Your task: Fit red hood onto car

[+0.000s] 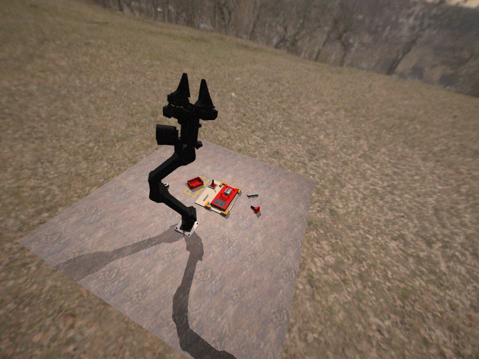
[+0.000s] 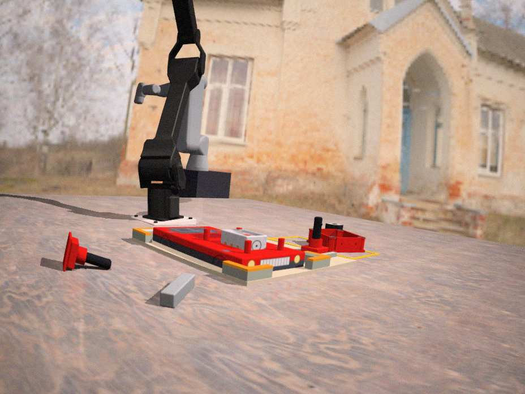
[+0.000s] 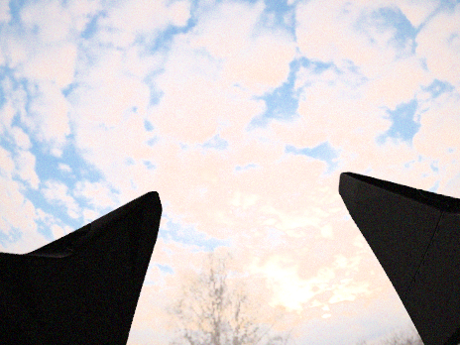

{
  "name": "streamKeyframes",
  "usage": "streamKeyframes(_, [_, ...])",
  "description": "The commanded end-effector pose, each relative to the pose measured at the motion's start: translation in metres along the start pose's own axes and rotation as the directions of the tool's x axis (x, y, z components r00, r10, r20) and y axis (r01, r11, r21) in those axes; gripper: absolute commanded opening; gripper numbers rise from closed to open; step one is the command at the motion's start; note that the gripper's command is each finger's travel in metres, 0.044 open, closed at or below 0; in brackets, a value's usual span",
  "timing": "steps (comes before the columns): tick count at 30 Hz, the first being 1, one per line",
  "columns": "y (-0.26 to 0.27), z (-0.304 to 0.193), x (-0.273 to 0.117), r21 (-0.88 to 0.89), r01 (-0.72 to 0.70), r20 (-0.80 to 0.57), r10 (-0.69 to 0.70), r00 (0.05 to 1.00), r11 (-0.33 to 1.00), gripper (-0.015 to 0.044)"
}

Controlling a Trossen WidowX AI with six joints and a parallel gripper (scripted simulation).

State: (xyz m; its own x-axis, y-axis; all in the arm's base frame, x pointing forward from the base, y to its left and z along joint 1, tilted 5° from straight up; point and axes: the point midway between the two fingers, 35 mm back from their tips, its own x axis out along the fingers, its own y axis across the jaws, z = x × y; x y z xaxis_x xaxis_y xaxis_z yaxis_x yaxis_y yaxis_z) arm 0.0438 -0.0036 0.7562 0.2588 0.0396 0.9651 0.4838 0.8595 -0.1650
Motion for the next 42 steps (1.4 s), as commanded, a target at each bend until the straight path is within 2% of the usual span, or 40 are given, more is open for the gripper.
streamKeyframes(1, [-0.018,-0.035,0.000,0.065,0.046,-0.072,-0.042,0.996,0.997,0.0440])
streamKeyframes(11, [-0.039,-0.115,-0.008,0.220,0.163,-0.251,-0.105,0.962,0.962,0.0440])
streamKeyframes(20, [-0.035,-0.201,-0.025,0.370,0.293,-0.459,-0.101,0.883,0.881,0.0440])
streamKeyframes(31, [0.008,-0.323,-0.078,0.448,0.502,-0.754,0.012,0.656,0.739,0.0440])
streamKeyframes(42, [0.077,-0.400,-0.143,0.414,0.621,-0.897,0.182,0.403,0.666,0.0440])
